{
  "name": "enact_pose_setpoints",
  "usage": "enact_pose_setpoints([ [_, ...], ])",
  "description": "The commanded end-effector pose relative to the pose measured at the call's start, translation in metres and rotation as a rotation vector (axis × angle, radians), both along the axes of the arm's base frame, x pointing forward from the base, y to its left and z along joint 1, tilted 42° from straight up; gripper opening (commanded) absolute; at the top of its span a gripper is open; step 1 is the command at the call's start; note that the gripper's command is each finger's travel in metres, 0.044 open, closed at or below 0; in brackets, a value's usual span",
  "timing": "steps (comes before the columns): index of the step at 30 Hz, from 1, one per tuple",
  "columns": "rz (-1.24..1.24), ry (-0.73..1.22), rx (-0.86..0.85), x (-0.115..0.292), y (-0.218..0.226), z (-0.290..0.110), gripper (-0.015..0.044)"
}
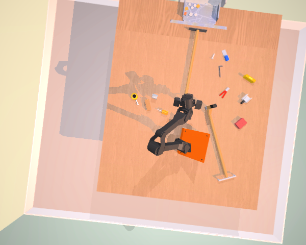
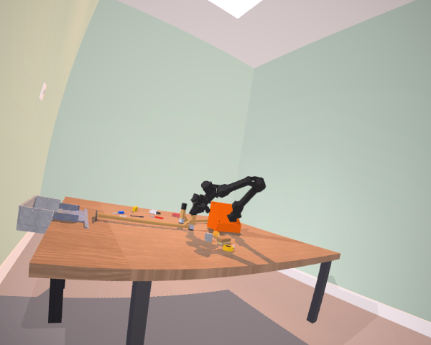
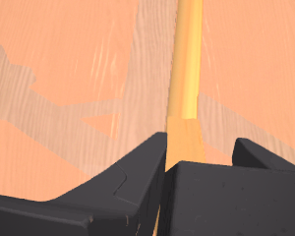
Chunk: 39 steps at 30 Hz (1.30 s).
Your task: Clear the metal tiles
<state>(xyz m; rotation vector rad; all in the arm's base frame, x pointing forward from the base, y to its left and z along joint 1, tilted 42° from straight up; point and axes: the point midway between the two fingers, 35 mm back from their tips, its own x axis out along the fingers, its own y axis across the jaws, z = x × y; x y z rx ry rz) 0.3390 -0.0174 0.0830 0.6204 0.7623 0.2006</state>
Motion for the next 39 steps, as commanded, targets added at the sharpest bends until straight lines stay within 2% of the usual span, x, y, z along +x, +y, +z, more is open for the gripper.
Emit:
enact_pose_setpoints([
  [1,0.013,-0.015,0.008,0.001,0.005,0.007,0.0000],
  [19,0.042,-0.034,0.046,0.001,0.020,0.021,0.0000],
  [39,0.044,-0.036,0.047,0.005,0.014,0.017,0.0000],
])
